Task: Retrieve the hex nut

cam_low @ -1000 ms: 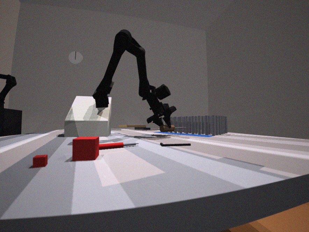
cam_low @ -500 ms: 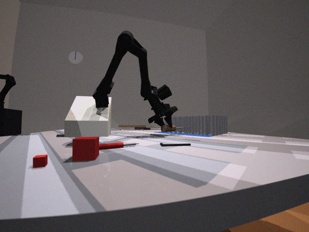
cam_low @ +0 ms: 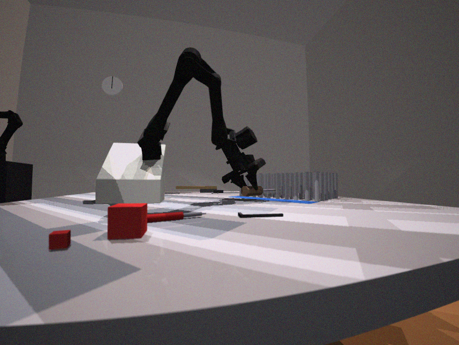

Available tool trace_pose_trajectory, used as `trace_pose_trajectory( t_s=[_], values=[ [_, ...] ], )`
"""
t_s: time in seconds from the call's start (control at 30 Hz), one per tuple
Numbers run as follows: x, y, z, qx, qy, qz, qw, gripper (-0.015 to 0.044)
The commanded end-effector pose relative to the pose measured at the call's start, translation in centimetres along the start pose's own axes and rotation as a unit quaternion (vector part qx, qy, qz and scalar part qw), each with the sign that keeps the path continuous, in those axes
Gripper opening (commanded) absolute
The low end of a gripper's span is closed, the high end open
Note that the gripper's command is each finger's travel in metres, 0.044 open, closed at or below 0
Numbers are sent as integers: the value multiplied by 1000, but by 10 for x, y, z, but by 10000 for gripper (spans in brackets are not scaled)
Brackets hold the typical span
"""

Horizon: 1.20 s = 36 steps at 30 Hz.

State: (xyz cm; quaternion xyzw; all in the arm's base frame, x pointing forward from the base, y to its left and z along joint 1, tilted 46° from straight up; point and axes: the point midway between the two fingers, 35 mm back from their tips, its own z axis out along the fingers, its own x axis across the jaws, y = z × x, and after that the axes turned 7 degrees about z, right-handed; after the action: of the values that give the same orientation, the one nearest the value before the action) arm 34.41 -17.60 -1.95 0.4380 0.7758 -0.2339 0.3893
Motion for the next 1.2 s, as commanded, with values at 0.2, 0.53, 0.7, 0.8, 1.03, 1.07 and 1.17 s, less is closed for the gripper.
trace_pose_trajectory(
  t_s=[0.2,0.53,0.7,0.8,1.03,1.07,1.17],
  values=[
    [-1,7,3,0,-2,3,1000,0],
    [0,13,6,0,-2,3,1000,0],
    [0,16,7,0,-2,3,1000,0],
    [-1,16,7,0,-2,3,1000,0],
    [-5,16,8,-1,-2,3,1000,0],
    [-5,16,8,-1,-2,3,1000,0],
    [-5,17,9,-1,-2,3,1000,0]
  ],
)
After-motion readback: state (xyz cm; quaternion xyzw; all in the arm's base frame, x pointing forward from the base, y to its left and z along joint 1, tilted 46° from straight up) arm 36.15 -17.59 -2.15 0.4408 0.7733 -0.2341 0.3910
